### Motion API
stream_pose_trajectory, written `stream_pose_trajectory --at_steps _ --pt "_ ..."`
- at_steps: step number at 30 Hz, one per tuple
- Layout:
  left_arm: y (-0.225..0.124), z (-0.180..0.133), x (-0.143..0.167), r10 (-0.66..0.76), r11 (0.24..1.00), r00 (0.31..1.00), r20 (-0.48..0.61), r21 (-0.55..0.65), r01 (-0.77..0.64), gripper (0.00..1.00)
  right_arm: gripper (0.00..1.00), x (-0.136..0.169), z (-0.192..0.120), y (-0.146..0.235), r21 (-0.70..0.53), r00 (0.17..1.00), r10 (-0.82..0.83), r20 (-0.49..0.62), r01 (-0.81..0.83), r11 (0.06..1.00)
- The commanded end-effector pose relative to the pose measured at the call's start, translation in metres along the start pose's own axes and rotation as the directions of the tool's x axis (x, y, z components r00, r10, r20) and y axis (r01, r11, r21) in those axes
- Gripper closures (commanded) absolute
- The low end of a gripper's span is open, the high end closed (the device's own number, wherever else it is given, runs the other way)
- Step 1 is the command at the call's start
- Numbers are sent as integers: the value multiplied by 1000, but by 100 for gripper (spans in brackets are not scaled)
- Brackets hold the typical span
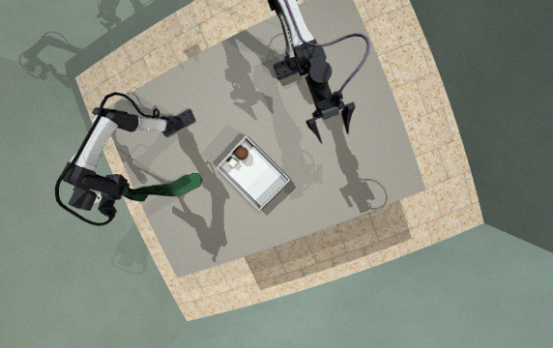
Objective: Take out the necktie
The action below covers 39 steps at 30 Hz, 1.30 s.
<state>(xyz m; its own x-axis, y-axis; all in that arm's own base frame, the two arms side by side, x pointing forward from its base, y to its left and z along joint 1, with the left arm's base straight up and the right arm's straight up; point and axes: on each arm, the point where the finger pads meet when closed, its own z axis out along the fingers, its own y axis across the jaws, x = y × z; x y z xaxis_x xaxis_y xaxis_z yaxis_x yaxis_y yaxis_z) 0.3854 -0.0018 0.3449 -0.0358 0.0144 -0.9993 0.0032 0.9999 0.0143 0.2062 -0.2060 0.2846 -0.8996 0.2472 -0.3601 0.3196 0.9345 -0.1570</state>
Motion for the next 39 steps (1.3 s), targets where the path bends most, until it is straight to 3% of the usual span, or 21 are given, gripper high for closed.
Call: stream_pose_trajectory --at_steps 1,21,31,39 --pt "0 0 -1 0 1000 1000 6 0 0 0 95 -5 -2 -9 -141 957 -53 -287 12 990" --pt "0 0 -1 0 1000 1000 6 0 0 0 95 0 6 -24 -138 953 -66 -295 26 990" --pt "0 0 -1 0 1000 1000 6 0 0 0 95 18 50 -16 -187 924 -79 -375 8 982" --pt "0 0 -1 0 1000 1000 6 0 0 0 95 34 88 -9 -187 923 -79 -376 8 982"
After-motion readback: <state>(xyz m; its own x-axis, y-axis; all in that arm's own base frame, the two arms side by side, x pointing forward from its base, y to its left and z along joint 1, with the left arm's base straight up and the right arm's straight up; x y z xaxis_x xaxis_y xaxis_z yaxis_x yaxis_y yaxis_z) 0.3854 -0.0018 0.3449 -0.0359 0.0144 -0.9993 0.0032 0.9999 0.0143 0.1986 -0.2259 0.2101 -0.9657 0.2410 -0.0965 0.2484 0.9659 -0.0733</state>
